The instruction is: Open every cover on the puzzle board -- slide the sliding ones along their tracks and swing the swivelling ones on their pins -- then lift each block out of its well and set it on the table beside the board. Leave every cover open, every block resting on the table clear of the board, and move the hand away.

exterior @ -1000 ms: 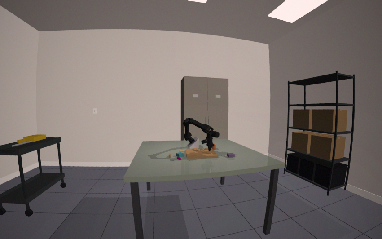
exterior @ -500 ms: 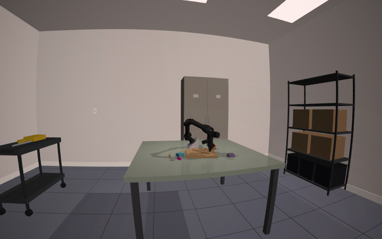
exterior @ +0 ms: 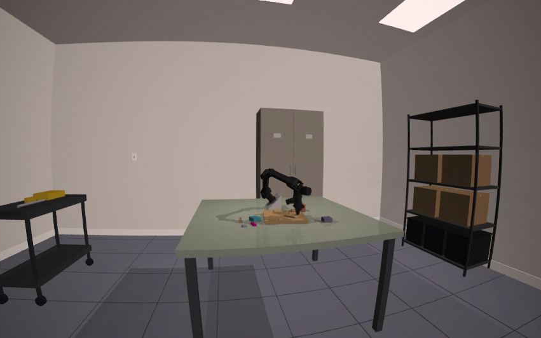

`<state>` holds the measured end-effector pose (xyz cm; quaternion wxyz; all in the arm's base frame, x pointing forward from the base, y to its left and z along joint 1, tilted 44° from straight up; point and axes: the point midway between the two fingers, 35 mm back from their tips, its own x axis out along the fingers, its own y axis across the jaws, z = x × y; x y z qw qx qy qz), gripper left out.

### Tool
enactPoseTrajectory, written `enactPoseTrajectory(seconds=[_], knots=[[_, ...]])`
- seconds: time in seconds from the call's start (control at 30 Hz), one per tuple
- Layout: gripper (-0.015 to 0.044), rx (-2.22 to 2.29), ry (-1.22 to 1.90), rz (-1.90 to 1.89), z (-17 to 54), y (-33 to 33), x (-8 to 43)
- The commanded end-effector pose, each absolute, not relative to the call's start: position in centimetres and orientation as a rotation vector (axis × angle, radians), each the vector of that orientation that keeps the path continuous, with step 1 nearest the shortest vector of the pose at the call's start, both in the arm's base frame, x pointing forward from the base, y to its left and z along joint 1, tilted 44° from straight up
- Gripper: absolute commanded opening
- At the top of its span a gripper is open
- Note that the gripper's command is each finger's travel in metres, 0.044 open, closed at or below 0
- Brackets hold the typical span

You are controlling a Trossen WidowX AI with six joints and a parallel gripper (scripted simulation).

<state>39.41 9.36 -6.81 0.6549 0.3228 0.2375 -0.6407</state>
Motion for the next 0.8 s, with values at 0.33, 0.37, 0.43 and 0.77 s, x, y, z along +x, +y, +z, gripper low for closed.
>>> enactPoseTrajectory(seconds=[0.33,0.37,0.43,0.77], knots=[[0.0000,0.724,0.537,-1.454,-6.5,8.8,40.7],[0.0000,0.724,0.537,-1.454,-6.4,8.8,40.8],[0.0000,0.724,0.537,-1.454,-6.3,8.7,41.1],[0.0000,0.724,0.536,-1.454,-5.8,8.2,42.1]])
